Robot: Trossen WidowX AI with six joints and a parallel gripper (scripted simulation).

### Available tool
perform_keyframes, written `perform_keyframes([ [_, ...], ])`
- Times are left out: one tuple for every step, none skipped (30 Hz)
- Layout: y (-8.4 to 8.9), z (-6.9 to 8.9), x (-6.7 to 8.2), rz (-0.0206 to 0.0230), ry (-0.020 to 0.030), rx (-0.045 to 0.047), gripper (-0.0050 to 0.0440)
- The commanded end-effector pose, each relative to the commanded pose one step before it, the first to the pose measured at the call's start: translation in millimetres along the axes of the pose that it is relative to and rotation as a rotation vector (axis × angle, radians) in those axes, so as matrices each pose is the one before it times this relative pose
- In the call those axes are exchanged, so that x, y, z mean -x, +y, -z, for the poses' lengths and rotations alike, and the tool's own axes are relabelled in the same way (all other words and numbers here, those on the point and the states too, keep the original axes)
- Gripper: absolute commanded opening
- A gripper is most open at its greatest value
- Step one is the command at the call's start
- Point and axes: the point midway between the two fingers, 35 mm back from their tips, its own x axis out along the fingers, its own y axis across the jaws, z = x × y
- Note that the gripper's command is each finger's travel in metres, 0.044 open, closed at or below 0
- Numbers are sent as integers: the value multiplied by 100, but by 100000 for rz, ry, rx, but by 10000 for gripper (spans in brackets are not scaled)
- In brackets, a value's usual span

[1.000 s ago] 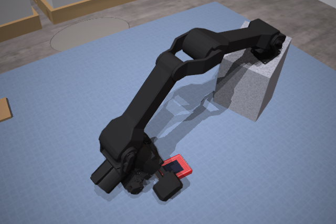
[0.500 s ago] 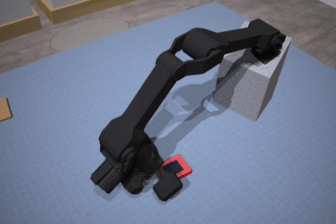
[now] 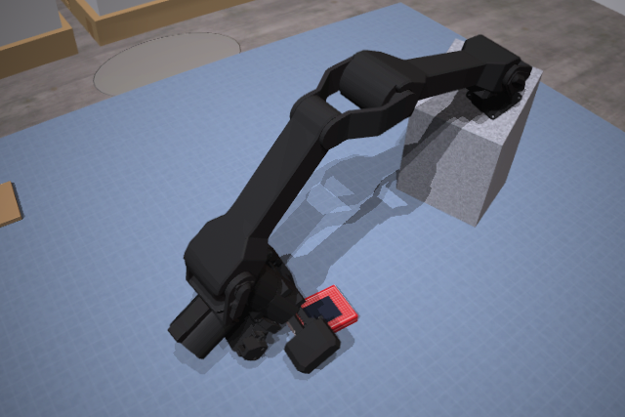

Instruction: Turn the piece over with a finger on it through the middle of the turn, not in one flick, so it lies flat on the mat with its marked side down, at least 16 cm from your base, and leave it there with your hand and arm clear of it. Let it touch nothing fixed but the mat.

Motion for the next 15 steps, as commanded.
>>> perform_keyframes([
  [18, 894, 1686, -115, -292, -37, 0],
  [-1, 218, 374, -16, 3, -31, 0],
  [-1, 218, 374, -19, 3, -31, 0],
  [-1, 218, 374, -16, 3, -31, 0],
  [-1, 218, 374, -16, 3, -31, 0],
  [0, 0, 0, 0, 0, 0, 0],
  [0, 0, 0, 0, 0, 0, 0],
  [0, 0, 0, 0, 0, 0, 0],
  [0, 0, 0, 0, 0, 0, 0],
  [0, 0, 0, 0, 0, 0, 0],
  [0, 0, 0, 0, 0, 0, 0],
  [0, 0, 0, 0, 0, 0, 0],
  [0, 0, 0, 0, 0, 0, 0],
  [100, 118, 448, 1393, -278, 2227, 0],
  [92, 434, 733, 1367, 35, 2400, 0],
])
